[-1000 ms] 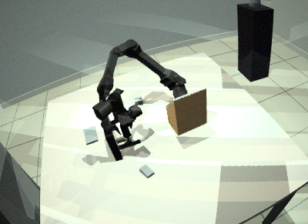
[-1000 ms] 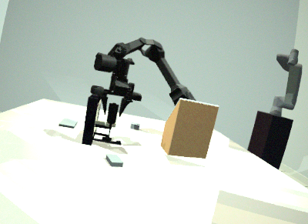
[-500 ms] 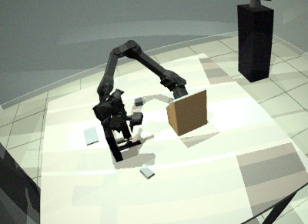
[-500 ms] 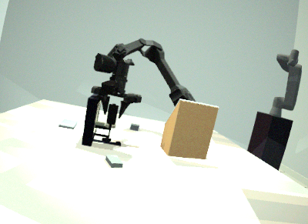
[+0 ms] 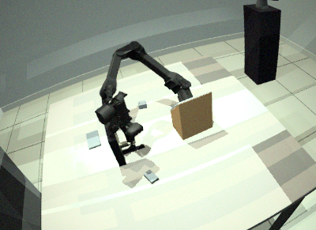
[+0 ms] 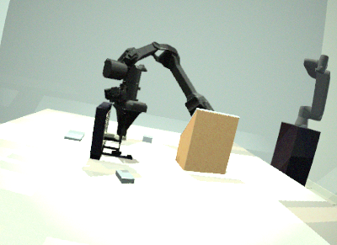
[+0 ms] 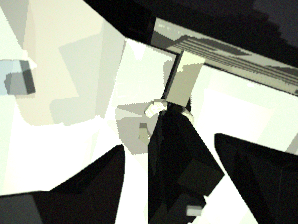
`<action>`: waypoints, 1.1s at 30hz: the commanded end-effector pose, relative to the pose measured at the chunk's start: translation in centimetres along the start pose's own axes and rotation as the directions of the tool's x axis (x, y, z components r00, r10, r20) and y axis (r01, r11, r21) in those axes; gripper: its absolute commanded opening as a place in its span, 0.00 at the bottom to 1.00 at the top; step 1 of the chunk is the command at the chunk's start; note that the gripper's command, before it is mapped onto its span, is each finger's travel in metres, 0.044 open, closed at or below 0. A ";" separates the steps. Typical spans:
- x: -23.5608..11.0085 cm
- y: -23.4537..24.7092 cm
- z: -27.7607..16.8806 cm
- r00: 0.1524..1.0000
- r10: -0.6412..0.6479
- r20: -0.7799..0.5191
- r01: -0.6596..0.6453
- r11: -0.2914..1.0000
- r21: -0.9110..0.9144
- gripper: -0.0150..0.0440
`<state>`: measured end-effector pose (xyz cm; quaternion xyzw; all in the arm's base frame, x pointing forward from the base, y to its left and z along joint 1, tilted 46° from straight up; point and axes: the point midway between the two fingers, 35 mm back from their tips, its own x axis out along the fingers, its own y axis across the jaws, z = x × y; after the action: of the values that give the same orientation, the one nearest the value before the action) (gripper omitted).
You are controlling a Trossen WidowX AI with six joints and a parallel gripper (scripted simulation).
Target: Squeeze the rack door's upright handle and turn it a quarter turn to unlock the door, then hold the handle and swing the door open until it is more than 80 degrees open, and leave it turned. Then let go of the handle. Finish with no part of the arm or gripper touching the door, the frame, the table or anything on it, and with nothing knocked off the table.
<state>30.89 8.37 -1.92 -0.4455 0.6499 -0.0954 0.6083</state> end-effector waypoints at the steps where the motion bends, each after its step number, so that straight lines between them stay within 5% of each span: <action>1: 0.1 -0.1 -0.1 1.000 -0.004 -0.002 0.004 0.962 0.274 0.74; 9: 0.1 -0.1 0.0 1.000 -0.004 -0.002 0.004 0.781 0.624 0.74; 18: 0.1 -0.1 0.0 1.000 -0.004 -0.002 0.004 0.436 0.900 0.74; 33: 0.1 -0.1 0.0 1.000 -0.005 -0.002 0.001 -0.289 0.957 0.74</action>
<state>30.89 8.37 -1.92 0.1115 0.3946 -0.5252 0.7457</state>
